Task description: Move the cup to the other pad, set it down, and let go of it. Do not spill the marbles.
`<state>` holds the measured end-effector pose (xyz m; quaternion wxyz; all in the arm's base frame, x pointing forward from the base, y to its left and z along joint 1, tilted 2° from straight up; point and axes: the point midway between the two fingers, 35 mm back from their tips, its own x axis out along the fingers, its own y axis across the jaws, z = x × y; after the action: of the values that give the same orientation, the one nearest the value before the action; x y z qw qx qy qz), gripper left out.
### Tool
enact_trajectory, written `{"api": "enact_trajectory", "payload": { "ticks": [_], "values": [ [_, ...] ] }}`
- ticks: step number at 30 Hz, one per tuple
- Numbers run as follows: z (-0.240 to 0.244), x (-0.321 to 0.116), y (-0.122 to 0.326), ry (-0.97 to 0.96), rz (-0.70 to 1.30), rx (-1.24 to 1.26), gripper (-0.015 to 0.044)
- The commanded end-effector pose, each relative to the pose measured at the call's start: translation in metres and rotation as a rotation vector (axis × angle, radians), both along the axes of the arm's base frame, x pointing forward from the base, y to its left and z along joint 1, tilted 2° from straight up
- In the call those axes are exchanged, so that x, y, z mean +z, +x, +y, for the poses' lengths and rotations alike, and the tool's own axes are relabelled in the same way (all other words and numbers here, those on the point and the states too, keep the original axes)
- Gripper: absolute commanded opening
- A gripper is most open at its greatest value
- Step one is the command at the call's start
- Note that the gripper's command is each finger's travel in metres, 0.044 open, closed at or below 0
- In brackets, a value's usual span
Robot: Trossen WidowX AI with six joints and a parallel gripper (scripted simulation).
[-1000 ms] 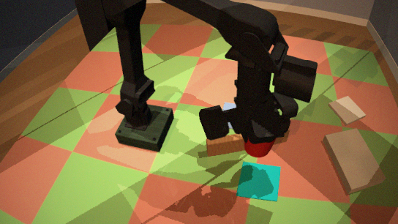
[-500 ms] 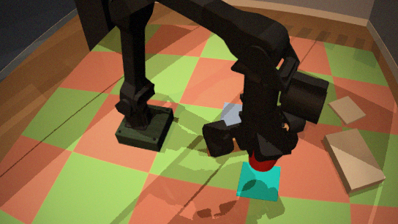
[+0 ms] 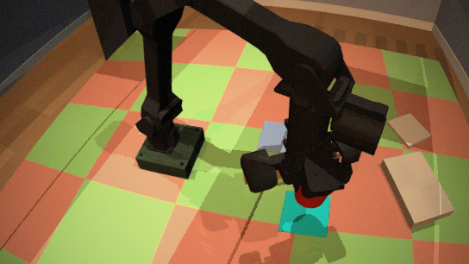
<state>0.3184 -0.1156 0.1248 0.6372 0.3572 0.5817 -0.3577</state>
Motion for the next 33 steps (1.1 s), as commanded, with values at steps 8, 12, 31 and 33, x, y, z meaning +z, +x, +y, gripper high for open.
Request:
{"api": "enact_trajectory", "payload": {
  "ticks": [8,12,31,33],
  "values": [
    [0.0,-0.02,0.001,0.007,0.012,0.003,0.0],
    [-0.001,-0.025,0.001,0.007,0.012,0.003,0.0],
    [-0.002,-0.052,0.002,0.007,0.012,0.003,0.0],
    [-0.002,-0.055,0.002,0.007,0.013,0.003,0.0]
  ]
}}
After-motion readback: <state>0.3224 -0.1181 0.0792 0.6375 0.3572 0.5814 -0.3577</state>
